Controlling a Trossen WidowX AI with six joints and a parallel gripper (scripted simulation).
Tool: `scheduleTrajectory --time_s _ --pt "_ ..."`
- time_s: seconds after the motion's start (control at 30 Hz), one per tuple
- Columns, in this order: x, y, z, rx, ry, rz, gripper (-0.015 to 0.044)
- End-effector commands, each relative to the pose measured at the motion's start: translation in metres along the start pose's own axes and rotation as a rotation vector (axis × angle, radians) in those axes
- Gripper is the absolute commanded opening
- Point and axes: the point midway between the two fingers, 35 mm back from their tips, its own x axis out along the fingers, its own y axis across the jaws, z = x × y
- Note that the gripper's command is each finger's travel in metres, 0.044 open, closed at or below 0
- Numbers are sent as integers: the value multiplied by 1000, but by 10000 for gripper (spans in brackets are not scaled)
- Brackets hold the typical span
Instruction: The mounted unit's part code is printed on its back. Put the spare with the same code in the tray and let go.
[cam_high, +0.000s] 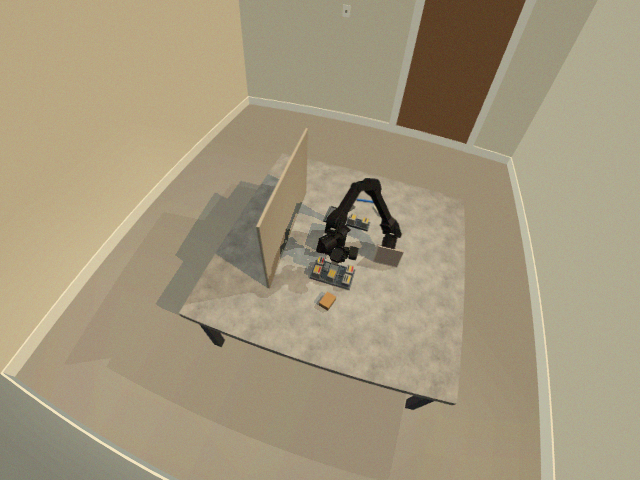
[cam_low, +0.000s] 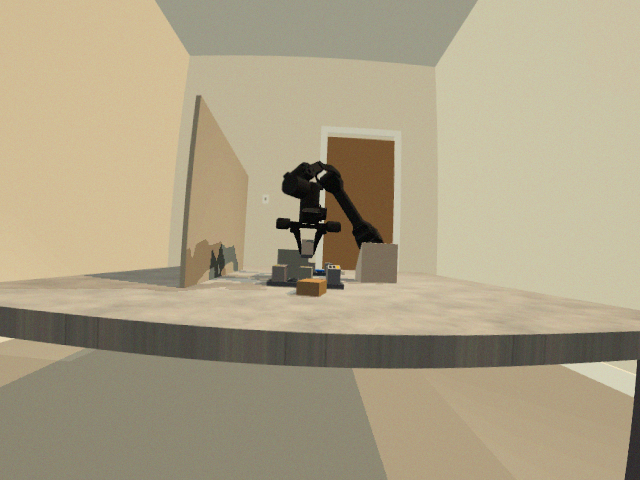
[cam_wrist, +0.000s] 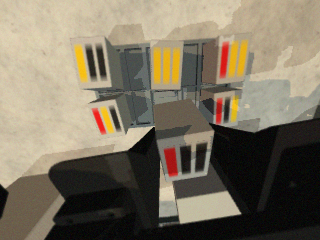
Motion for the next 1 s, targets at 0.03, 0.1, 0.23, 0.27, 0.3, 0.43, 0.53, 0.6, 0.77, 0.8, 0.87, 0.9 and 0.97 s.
scheduleTrajectory --time_s 0.03,0.1,0.23,0.27,0.3,0.43,0.53,0.6,0.77,0.8,0.87,0.9,0.97 --pt "-12 2 -2 5 2 9 0" --pt "-12 2 -2 5 2 9 0" --pt "-20 0 0 0 0 2 0" --pt "-25 0 1 0 0 2 0" --pt "-29 0 1 1 0 3 0" --pt "-49 -1 1 3 0 6 0" --pt "-62 0 1 4 1 9 0" --pt "-65 0 1 5 1 9 0" --pt "-67 -8 -8 1 -7 9 0" --pt "-69 -13 -15 -1 -11 9 0" --pt "-71 -23 -29 -4 -20 8 0" --pt "-72 -28 -36 -6 -24 7 0" --pt "-74 -37 -51 -8 -31 5 0"
